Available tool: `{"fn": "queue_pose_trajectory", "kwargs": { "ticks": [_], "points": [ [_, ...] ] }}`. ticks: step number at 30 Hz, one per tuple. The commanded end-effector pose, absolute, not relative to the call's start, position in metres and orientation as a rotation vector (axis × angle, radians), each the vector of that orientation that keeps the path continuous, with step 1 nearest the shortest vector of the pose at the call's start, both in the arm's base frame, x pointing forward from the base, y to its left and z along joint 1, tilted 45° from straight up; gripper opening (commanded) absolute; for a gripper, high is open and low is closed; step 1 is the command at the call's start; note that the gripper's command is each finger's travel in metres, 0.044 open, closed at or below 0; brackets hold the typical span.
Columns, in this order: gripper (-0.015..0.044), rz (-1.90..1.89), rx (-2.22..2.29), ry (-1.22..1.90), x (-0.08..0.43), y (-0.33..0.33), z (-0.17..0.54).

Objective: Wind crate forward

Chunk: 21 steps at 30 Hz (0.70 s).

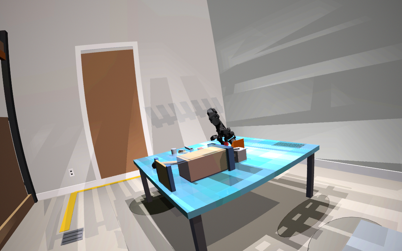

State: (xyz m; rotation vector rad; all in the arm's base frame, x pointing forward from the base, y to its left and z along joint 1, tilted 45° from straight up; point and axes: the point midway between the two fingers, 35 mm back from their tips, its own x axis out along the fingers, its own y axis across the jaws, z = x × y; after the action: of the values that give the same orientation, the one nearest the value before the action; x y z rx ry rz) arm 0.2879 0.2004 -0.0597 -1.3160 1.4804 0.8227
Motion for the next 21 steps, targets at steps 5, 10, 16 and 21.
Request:
{"fn": "queue_pose_trajectory", "kwargs": {
  "ticks": [5, 10, 16, 21],
  "points": [
    [0.0, 0.823, -1.316, 1.468, 0.295, 0.21, -0.069],
    [0.0, 0.823, -1.316, 1.468, 0.298, 0.214, -0.073],
    [0.0, 0.823, -1.315, 1.467, 0.3, 0.219, -0.078],
    [0.0, 0.823, -1.315, 1.467, 0.302, 0.223, -0.081]
  ]
}}
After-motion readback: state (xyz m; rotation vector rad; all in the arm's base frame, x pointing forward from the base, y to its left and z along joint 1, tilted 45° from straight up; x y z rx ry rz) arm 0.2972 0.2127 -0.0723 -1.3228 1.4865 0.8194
